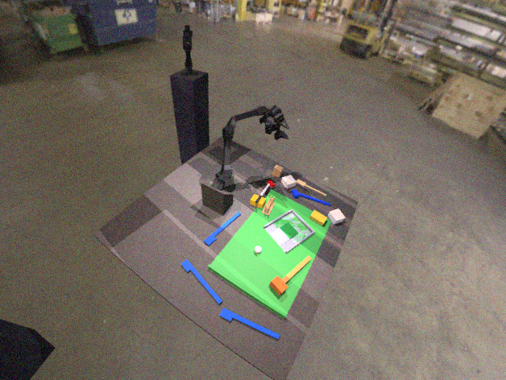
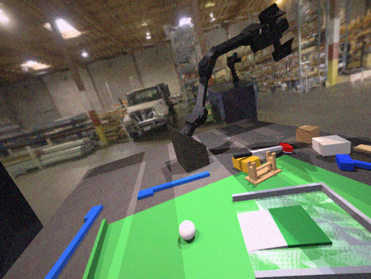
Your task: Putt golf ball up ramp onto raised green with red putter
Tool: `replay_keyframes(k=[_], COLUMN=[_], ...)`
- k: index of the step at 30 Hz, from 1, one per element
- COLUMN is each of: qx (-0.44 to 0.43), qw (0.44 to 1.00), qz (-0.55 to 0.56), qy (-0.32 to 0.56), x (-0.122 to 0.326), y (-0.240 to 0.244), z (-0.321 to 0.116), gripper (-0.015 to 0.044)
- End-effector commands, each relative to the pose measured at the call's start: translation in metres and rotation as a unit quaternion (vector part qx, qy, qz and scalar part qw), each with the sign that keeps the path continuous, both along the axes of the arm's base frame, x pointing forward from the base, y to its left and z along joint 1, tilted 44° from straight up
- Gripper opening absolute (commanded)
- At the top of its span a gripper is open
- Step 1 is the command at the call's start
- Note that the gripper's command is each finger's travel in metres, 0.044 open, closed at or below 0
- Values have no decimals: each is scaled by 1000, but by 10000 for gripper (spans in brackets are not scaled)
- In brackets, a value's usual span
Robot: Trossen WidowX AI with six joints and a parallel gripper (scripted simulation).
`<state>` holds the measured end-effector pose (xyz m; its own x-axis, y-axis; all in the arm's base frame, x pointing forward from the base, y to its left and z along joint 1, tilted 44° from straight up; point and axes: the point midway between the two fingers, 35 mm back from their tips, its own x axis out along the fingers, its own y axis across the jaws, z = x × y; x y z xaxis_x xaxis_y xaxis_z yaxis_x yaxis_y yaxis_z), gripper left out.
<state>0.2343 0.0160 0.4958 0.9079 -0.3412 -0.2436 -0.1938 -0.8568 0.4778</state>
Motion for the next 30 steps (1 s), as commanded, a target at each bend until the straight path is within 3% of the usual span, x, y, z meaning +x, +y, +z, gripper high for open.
replay_keyframes(k=[1, 6, 12, 21, 30], qx=[-7, -191, -416, -561, -670], qw=[1000, 967, 830, 659, 450], qz=[4, 123, 302, 442, 559], qy=[5, 117, 218, 236, 191], x=[1, 27, 55, 67, 71], y=[1, 28, 61, 84, 106], z=[-1, -39, -96, -145, -195], gripper=[426, 440, 440, 440, 440])
